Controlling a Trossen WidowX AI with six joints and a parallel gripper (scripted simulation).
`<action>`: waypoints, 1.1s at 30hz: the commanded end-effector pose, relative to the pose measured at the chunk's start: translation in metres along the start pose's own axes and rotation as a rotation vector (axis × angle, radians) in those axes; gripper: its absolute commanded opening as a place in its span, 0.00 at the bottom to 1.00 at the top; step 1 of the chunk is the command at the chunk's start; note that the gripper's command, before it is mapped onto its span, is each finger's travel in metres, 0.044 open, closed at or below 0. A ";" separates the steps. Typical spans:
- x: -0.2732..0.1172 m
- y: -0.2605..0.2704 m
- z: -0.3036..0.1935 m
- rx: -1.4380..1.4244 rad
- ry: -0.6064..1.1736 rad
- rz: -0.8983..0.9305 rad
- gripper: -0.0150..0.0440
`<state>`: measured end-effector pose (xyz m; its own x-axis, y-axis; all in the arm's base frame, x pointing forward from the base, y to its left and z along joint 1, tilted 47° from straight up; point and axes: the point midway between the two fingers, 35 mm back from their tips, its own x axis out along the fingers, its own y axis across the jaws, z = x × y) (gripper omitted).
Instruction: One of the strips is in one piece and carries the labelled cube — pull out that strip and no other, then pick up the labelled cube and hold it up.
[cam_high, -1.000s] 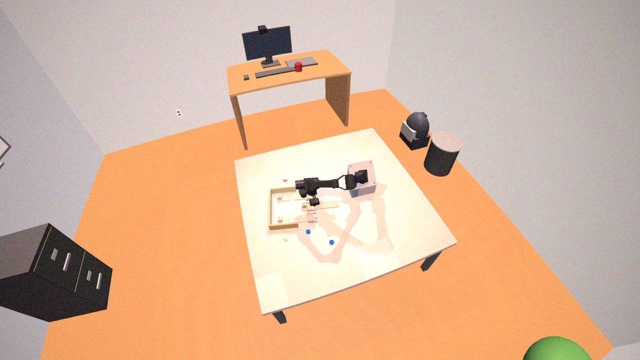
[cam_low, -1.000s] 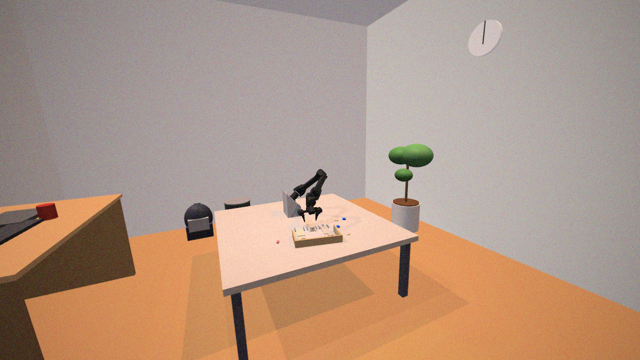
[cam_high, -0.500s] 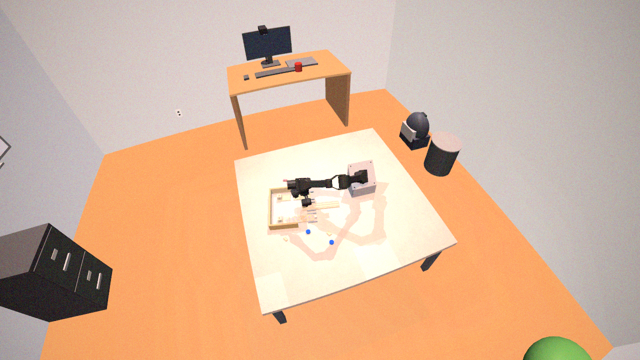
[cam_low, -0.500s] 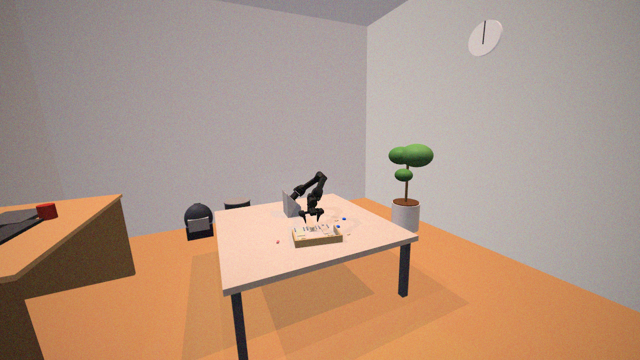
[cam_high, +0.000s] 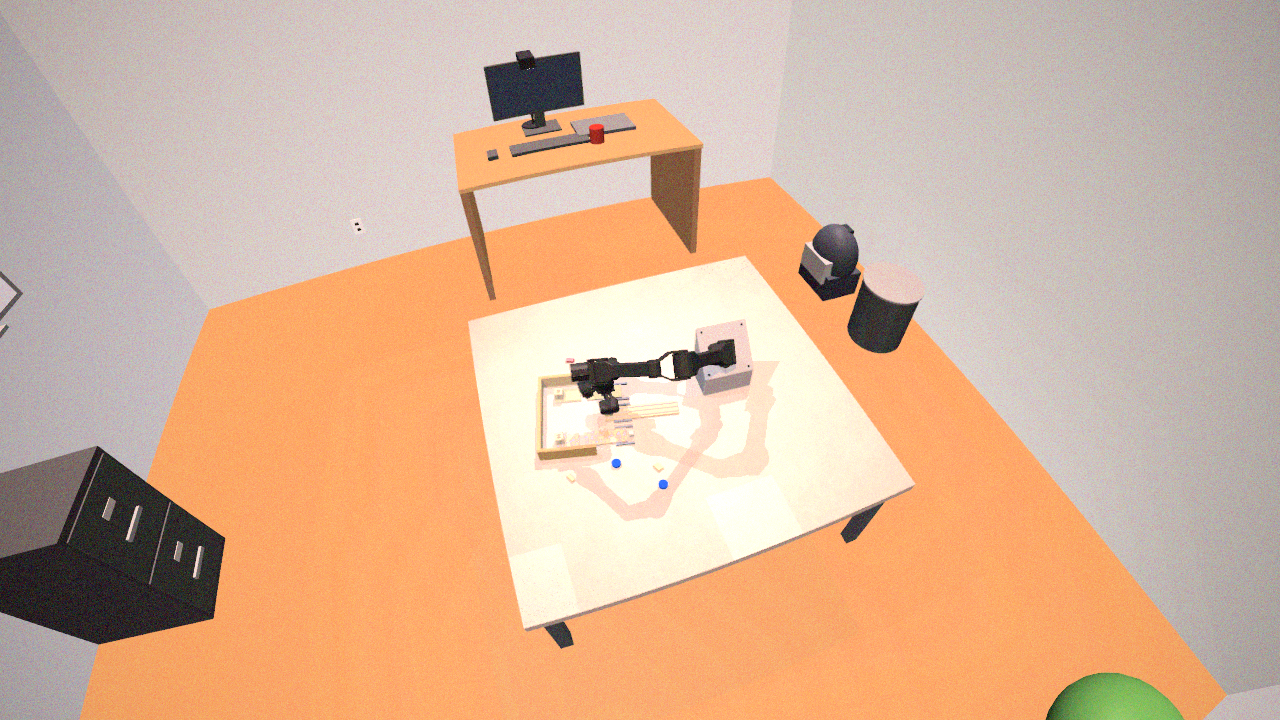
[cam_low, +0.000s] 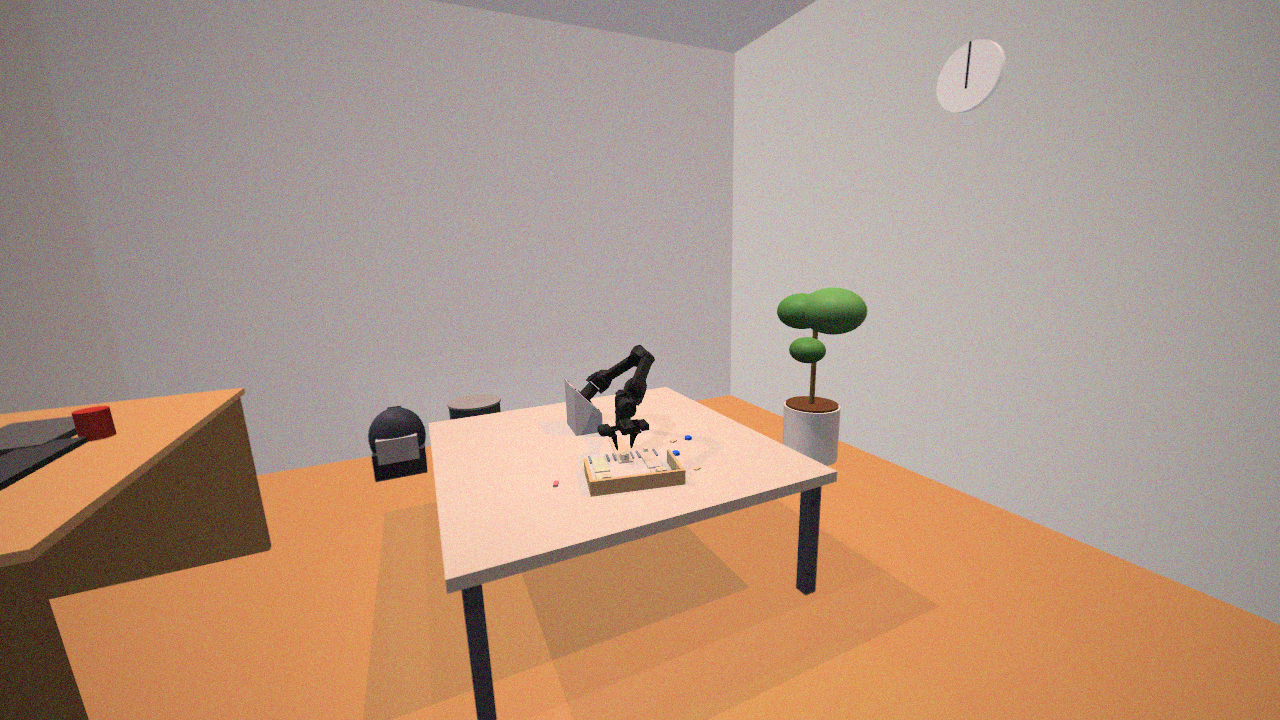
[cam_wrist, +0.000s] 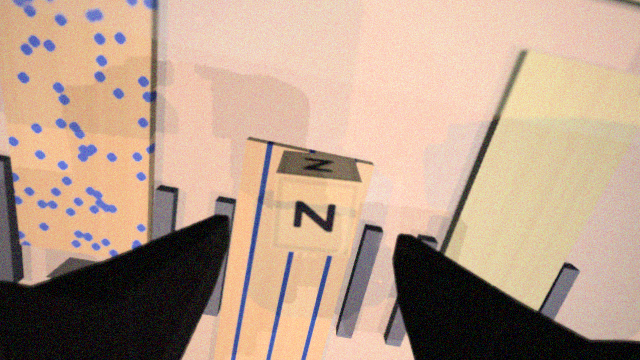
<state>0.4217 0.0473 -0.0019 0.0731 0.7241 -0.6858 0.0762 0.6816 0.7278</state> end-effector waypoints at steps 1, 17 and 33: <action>0.006 -0.001 0.000 0.005 0.000 0.000 0.68; 0.032 0.000 0.000 0.005 0.000 0.002 0.68; 0.039 0.001 0.000 -0.001 0.001 -0.001 0.45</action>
<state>0.4240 0.0771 -0.0287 0.0705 0.7237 -0.6865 0.0751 0.6824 0.7271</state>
